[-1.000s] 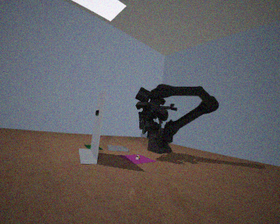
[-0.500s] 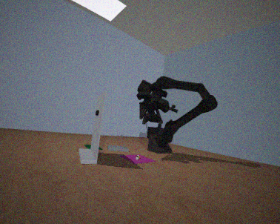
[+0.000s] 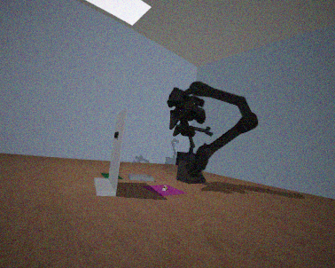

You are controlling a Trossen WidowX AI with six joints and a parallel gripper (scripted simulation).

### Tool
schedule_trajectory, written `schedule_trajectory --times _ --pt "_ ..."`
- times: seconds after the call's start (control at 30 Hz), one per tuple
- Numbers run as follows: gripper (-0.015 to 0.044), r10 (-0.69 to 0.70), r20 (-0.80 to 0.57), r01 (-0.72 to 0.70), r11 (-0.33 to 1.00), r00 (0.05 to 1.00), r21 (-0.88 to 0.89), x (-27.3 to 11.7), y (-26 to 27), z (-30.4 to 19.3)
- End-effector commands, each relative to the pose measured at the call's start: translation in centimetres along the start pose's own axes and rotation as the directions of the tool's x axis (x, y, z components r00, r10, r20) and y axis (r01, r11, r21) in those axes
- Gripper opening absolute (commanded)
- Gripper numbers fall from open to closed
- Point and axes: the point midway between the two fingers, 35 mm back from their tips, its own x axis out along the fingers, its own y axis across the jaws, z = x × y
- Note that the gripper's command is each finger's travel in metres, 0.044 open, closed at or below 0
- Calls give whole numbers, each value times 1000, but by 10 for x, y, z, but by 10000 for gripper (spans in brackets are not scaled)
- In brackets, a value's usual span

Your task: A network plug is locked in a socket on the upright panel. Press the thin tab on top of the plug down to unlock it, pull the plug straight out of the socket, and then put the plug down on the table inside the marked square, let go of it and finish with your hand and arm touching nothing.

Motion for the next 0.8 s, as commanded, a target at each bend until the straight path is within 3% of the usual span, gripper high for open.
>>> schedule_trajectory --times 0.0,0.1,0.47,0.77 --pt "156 -2 -12 2 1000 1000 2 -10 -5 1" --pt "156 -5 -17 5 1000 1000 6 -14 -7 2" --pt "440 -5 -17 5 1000 1000 6 -14 -7 2" --pt "440 -5 -17 5 1000 1000 6 -14 -7 2"
